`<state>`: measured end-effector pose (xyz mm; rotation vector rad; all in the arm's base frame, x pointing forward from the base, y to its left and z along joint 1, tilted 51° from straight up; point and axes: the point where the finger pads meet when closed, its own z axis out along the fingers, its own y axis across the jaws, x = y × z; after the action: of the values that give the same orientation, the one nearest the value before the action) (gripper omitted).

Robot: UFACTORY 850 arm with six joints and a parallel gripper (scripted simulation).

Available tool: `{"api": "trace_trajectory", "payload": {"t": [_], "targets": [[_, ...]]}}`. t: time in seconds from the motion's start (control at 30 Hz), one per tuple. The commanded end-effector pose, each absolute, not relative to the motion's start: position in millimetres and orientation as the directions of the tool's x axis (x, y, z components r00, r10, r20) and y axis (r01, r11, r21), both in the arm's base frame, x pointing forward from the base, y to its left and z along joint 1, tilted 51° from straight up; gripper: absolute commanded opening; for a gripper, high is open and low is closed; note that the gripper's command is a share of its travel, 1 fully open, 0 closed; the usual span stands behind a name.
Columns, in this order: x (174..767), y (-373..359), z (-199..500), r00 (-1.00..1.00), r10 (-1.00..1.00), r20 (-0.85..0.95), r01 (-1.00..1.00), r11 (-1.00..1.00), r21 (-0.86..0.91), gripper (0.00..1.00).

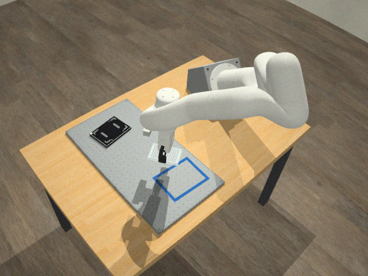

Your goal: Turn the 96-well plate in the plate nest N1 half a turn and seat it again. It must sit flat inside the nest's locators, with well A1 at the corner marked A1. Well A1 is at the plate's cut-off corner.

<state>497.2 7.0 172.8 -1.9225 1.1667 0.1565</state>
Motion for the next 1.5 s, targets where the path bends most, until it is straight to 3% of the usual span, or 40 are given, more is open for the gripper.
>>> {"api": "trace_trajectory", "payload": {"t": [0.0,0.7,1.47], "targets": [[500.4,-4.0,162.9,0.434,-0.686,-0.584,-0.850,-0.097,-0.518,0.00],[511.9,-48.8,119.7,-0.153,-0.611,-0.777,-0.942,0.328,-0.072,0.00],[524.0,-96.1,74.1,-0.703,-0.277,-0.655,-0.645,0.636,0.424,0.00]]}}
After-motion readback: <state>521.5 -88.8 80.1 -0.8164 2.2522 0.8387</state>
